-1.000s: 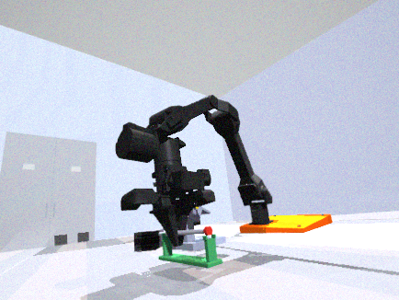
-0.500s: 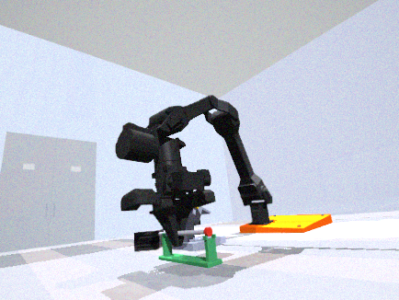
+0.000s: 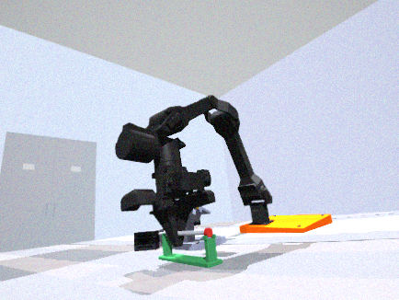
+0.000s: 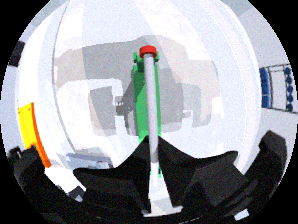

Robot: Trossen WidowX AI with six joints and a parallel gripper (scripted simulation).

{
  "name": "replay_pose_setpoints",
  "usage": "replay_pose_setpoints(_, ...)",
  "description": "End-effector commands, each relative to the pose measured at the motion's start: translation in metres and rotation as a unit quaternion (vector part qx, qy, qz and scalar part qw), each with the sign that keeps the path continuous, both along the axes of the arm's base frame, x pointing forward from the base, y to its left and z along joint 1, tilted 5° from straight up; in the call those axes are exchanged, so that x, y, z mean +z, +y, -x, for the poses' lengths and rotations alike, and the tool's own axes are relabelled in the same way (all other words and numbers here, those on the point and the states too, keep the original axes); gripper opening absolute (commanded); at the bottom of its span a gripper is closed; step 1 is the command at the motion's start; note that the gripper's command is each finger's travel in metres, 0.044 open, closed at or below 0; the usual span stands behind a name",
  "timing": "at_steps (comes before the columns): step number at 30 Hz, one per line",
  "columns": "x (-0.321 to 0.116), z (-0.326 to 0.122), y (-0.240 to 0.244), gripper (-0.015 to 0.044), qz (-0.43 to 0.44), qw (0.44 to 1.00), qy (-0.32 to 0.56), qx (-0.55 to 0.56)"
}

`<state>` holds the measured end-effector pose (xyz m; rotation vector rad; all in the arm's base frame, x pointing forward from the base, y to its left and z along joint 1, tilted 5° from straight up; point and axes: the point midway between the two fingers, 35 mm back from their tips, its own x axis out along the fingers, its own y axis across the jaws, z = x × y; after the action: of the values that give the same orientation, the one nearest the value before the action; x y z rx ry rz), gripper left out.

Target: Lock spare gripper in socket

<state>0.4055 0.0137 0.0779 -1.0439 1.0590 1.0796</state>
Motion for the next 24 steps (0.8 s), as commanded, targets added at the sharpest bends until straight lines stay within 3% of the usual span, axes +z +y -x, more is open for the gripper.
replay_pose_setpoints(1, -0.0045, 0.0007, 0.0001, 0.0000, 0.000, 1.000, 0.004, 0.000)
replay_pose_setpoints(24, -0.0005, -0.0001, 0.0000, 0.0000, 0.000, 1.000, 0.000, 0.000)
